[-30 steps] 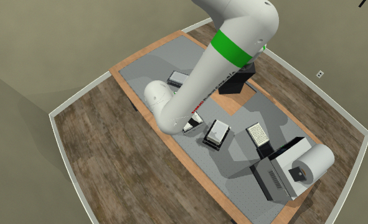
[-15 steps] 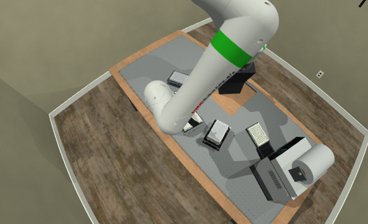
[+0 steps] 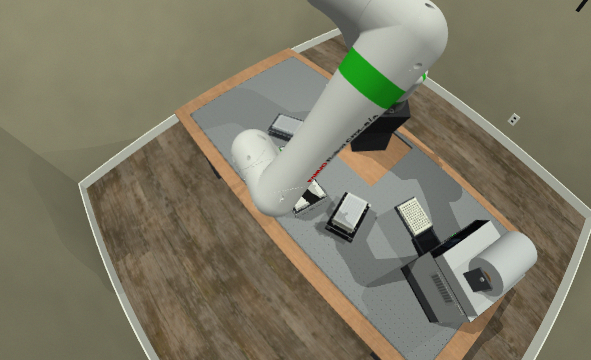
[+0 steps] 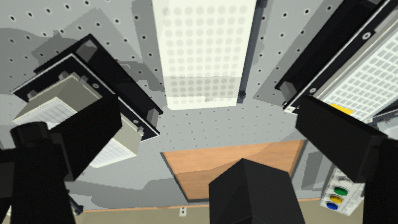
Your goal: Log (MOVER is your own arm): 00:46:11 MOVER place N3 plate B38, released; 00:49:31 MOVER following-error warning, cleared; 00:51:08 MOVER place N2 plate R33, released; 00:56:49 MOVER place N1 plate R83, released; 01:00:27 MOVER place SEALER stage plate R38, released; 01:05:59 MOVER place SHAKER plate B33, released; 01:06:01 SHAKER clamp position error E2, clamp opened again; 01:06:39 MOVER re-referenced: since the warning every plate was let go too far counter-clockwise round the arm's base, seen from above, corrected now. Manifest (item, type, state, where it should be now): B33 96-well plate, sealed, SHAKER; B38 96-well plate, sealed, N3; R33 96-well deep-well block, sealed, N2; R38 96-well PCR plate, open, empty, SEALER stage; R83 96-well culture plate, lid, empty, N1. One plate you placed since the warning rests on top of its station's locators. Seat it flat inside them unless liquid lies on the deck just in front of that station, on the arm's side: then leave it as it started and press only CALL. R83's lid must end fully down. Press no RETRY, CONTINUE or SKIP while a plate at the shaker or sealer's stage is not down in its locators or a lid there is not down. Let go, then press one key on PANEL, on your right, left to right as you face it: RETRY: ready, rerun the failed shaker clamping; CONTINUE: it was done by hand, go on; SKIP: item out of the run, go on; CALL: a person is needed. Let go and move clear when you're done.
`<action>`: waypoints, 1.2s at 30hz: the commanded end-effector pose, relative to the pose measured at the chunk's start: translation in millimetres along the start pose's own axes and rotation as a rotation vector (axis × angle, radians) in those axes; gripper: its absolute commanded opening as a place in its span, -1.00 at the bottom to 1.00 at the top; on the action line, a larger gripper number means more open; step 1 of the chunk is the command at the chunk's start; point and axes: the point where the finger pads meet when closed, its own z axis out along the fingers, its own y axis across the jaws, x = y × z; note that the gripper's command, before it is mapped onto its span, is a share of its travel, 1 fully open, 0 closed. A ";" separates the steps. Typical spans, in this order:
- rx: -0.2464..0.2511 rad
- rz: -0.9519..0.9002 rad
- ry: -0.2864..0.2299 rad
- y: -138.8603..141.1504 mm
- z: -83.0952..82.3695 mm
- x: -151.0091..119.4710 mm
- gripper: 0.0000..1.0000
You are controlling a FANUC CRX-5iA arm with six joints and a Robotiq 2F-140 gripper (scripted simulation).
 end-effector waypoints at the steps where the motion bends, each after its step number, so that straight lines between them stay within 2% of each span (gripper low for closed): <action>1: 0.000 0.000 0.001 0.1 -2.1 -0.3 1.00; 26: 0.000 0.000 0.001 0.1 -36.9 -16.6 1.00; 36: 0.000 0.000 0.001 -4.6 -40.7 -19.1 1.00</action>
